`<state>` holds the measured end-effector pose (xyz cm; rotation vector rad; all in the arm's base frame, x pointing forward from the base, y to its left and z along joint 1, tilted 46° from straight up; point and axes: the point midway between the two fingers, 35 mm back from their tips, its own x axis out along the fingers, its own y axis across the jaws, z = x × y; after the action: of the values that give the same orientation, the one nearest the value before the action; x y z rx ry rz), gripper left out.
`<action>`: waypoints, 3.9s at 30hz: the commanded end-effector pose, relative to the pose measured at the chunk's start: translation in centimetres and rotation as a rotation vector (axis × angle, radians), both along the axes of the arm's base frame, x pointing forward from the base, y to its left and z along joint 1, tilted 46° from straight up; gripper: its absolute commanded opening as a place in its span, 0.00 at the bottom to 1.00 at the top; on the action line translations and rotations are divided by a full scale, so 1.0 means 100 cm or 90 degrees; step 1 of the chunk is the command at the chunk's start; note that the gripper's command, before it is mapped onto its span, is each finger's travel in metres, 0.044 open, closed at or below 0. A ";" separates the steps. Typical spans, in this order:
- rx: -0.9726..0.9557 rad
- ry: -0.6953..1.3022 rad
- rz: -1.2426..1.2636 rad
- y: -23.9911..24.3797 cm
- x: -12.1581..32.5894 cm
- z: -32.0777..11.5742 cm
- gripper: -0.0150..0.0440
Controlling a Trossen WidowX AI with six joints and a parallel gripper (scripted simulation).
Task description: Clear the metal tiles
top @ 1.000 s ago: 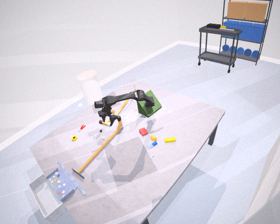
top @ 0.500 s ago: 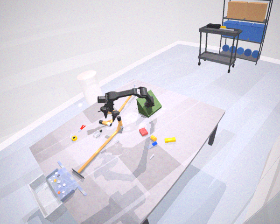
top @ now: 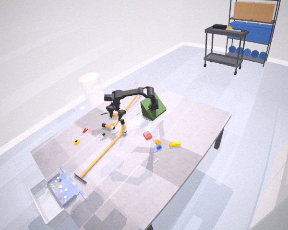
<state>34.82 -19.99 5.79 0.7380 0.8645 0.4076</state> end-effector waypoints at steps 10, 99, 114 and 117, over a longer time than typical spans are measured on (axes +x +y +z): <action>-0.007 -0.041 -0.022 0.002 -0.036 -0.001 1.00; -0.025 -0.102 -0.065 0.082 -0.033 -0.066 1.00; -0.026 -0.112 -0.062 0.085 -0.028 -0.064 0.64; -0.026 -0.112 -0.062 0.085 -0.028 -0.064 0.51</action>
<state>32.02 -11.45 -0.67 0.6974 0.6697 0.3600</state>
